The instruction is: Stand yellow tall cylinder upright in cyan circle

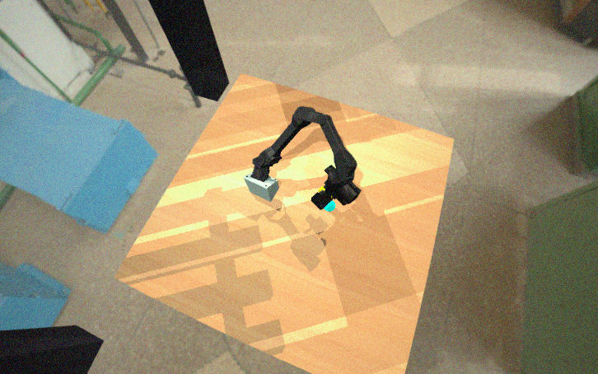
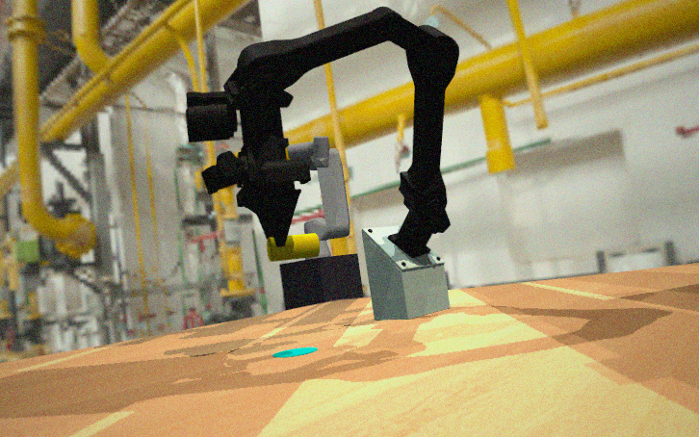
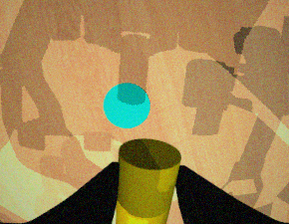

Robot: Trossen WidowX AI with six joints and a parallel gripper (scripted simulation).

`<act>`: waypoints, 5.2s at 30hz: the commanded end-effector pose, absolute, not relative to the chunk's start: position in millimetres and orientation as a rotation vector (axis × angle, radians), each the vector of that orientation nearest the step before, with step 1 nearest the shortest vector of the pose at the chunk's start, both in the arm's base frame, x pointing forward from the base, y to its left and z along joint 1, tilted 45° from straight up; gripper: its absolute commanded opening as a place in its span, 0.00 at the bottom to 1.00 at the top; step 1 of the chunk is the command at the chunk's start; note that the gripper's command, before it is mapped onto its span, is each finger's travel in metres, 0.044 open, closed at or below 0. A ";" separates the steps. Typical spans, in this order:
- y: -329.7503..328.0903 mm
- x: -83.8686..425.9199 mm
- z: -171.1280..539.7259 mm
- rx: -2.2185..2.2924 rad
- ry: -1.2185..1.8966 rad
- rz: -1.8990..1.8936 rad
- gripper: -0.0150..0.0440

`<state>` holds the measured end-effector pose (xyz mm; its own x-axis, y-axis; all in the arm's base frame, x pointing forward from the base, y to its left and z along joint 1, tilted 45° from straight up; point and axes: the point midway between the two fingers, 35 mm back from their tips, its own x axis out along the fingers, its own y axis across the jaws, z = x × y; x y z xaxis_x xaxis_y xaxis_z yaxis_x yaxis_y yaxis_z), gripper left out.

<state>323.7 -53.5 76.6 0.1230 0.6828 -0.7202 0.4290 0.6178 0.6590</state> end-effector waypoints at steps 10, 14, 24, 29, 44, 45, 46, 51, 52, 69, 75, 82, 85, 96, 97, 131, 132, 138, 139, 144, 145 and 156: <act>-45.2 329.6 85.4 0.926 1.482 0.254 0.43; -44.4 329.7 81.1 0.905 1.479 0.238 0.43; -42.7 330.4 70.9 0.854 1.468 0.198 0.43; -41.9 330.9 66.1 0.830 1.460 0.178 0.43; -40.1 332.8 52.8 0.762 1.429 0.118 0.43; -40.0 333.0 52.0 0.757 1.427 0.114 0.43; -39.9 333.1 51.2 0.753 1.424 0.110 0.43; -39.4 333.9 47.3 0.732 1.411 0.089 0.43; -39.3 334.1 46.5 0.728 1.408 0.085 0.43; -37.9 337.3 35.1 0.665 1.353 0.017 0.43; -37.4 338.6 31.8 0.646 1.330 -0.006 0.43; -36.9 340.0 28.3 0.625 1.302 -0.033 0.43; -36.7 340.6 26.9 0.616 1.289 -0.045 0.43; -35.9 342.9 22.8 0.589 1.239 -0.086 0.43; -35.9 343.1 22.5 0.587 1.235 -0.089 0.43; -33.1 348.7 17.8 0.535 1.052 -0.204 0.43; -33.0 348.8 17.8 0.535 1.046 -0.207 0.43; -32.4 349.4 18.2 0.531 1.010 -0.224 0.43; -32.3 349.5 18.3 0.531 1.004 -0.227 0.43; -31.8 349.8 19.0 0.529 0.973 -0.241 0.43; -31.7 349.8 19.2 0.529 0.967 -0.244 0.43; -30.5 350.0 21.5 0.530 0.896 -0.273 0.43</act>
<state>351.1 -30.3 19.3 0.5858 0.0068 -0.8104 0.4323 0.8432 0.3196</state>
